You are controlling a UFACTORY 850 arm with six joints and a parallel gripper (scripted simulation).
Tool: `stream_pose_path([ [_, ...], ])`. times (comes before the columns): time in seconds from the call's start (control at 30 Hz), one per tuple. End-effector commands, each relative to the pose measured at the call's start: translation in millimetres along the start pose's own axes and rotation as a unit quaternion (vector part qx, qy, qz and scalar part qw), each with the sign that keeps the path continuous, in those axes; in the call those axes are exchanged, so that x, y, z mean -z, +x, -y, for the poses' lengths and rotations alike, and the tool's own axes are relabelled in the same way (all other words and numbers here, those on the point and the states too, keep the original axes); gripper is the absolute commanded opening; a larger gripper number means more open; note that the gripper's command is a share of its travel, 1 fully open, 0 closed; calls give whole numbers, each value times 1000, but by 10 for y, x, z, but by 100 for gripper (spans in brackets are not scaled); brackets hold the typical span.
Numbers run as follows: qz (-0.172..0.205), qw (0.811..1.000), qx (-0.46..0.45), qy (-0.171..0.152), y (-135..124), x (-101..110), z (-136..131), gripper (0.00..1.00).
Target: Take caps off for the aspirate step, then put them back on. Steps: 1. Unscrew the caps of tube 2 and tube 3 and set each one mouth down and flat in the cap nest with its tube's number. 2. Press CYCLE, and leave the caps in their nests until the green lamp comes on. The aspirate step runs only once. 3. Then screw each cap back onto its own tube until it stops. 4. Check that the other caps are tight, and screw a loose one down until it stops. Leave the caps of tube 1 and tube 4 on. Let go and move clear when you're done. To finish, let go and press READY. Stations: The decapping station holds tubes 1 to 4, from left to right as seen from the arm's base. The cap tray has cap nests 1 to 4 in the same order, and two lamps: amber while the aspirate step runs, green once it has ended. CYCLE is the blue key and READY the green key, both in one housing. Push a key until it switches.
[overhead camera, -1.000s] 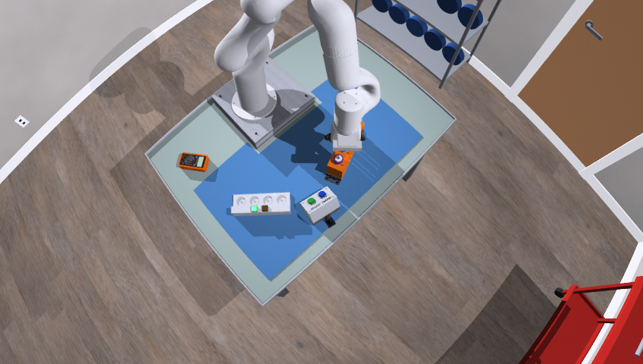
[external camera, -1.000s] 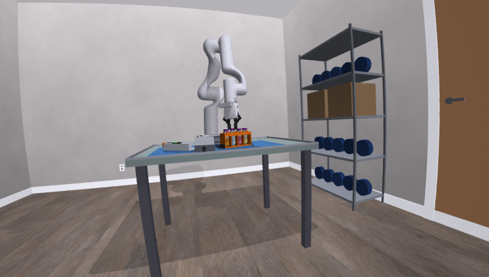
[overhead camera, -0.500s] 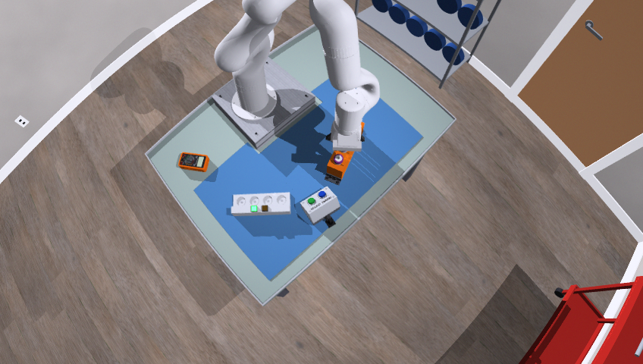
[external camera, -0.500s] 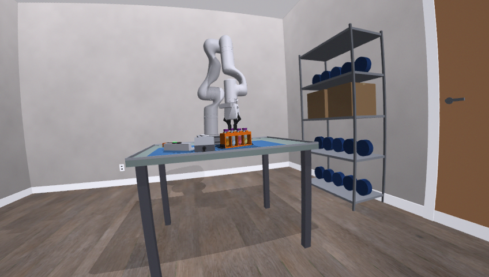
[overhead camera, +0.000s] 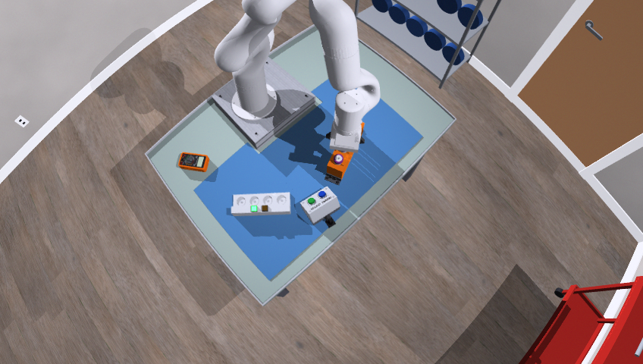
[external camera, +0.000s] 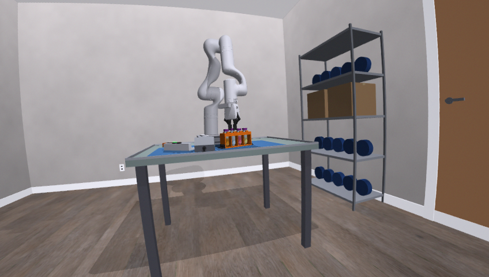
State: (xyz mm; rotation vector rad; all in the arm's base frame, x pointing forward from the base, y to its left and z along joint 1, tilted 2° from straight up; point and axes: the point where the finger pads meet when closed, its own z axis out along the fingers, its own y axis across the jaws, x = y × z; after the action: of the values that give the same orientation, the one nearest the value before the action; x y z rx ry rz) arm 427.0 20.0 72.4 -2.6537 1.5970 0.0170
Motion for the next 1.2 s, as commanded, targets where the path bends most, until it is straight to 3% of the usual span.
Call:
stream_pose_path([
  [0.0, -3, 998, -58, -2, 2, 2, 5, 0],
  [0.3, -3, 985, -174, -1, 2, -1, 5, 0],
  [0.6, -3, 948, -319, -1, 2, -6, 5, 0],
  [0.77, -3, 945, -328, -1, 2, -6, 5, 0],
  [0.8, -3, 945, -328, -1, 2, -6, 5, 46],
  [1.17, -3, 945, -328, -1, 2, -6, 5, 46],
])
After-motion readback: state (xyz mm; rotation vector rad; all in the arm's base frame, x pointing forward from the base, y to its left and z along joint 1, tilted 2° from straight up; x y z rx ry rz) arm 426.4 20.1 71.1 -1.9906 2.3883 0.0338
